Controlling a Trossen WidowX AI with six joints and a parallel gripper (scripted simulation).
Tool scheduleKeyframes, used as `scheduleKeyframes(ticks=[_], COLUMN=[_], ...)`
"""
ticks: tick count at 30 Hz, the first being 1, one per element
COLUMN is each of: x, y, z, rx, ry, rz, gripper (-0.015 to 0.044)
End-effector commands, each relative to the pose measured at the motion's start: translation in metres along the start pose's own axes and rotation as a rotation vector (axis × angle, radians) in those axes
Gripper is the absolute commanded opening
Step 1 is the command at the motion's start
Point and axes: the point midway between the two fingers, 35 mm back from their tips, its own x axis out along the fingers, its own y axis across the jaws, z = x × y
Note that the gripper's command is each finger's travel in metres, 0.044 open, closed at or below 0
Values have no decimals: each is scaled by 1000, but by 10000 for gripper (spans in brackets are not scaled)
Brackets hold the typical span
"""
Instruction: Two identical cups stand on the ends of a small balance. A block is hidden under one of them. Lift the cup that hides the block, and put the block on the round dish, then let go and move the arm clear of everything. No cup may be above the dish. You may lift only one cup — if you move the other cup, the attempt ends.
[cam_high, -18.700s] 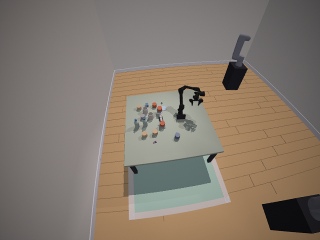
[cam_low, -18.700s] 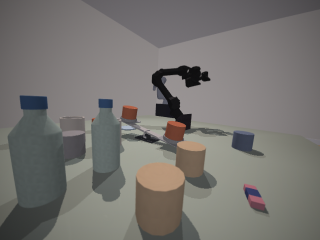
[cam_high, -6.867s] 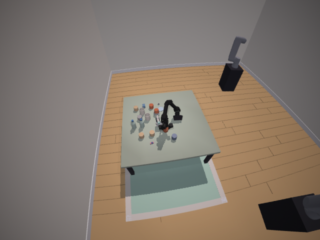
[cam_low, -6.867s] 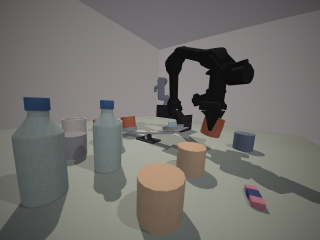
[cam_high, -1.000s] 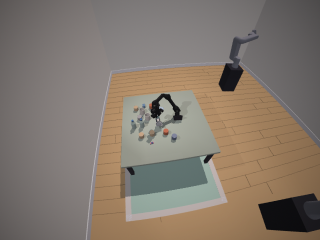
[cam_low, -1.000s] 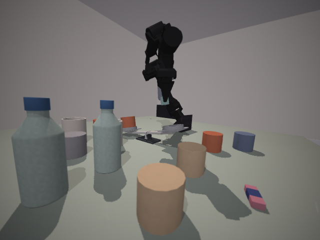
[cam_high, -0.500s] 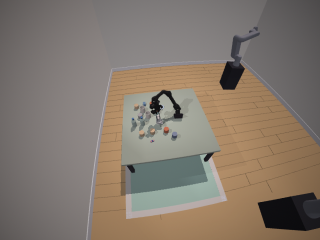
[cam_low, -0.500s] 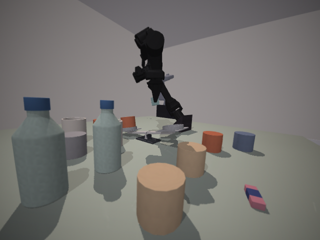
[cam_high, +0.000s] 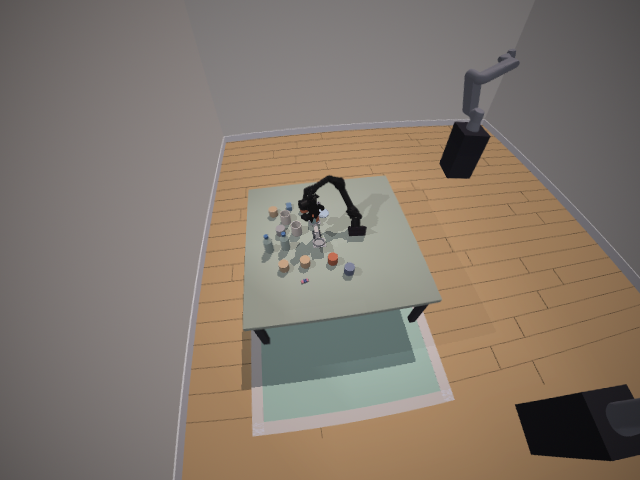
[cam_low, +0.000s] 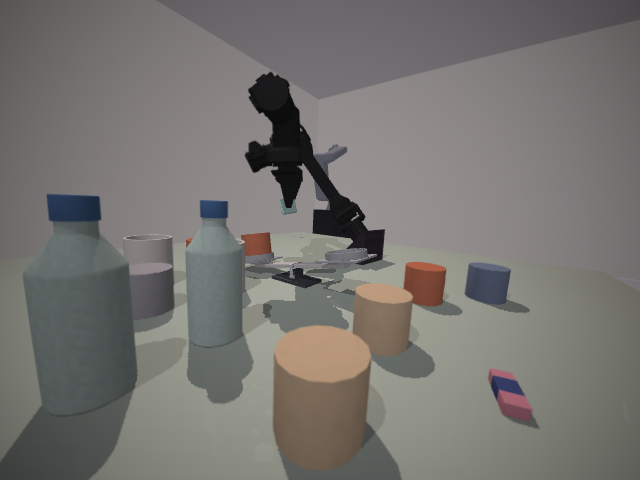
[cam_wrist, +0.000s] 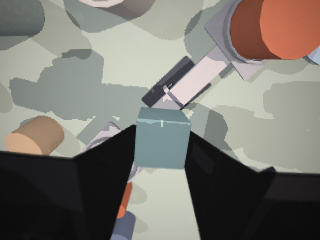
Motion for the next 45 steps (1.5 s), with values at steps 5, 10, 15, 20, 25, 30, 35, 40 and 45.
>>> scheduleKeyframes(ticks=[5,10,15,20,25,30,35,40,45], x=[5,9,13,18,23,28,33,37,43], y=[-24,-38,-55,-75,-94,-113,-132,-151,-173], z=[25,38,51,63,74,83,91,98,102], rx=[3,-3,2,16,22,22,28,39,49], ry=[-6,-7,-10,-13,-18,-25,-37,-53,-63], rz=[18,21,22,20,17,12,5,-6,-33], gripper=[0,0,0,0,0,0,0,0,0])
